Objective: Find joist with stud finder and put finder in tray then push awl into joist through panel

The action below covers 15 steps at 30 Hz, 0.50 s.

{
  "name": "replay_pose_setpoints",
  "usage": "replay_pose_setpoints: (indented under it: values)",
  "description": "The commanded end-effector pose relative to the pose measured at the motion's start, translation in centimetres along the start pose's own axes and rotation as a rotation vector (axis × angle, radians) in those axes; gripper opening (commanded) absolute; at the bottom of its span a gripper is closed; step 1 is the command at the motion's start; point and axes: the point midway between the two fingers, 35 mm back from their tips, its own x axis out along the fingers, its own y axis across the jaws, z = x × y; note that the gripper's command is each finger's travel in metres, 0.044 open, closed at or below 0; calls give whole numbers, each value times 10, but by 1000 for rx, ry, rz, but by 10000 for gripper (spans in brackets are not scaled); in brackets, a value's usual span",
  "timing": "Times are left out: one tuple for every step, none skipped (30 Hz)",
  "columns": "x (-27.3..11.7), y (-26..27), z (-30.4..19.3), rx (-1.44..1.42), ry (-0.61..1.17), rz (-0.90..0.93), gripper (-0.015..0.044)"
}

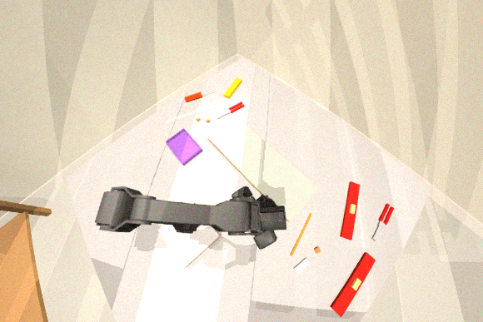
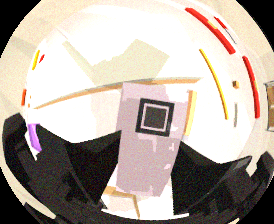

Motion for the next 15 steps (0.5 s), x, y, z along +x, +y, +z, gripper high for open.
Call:
replay_pose_setpoints:
  values:
    - [-27,-1,9,2,-18,-12,0]
    - [-32,0,9,2,-18,-12,0]
    - [-37,0,9,2,-18,-12,0]
    - [-40,1,10,2,-18,-12,0]
    - [-41,1,10,2,-18,-12,0]
    - [-41,1,10,2,-18,-12,0]
    - [-41,1,10,2,-18,-12,0]
    - [-41,1,10,2,-18,-12,0]
    - [-41,1,10,1,-18,-12,0]
    - [-41,0,12,-1,-18,-11,0]
    - [-42,0,14,-4,-18,-10,0]
    - [-42,0,17,-8,-18,-9,0]
    - [-42,-1,20,-13,-18,-8,0]
    - [-43,-2,24,-19,-19,-6,0]
    - [-43,-2,28,-25,-19,-5,0]
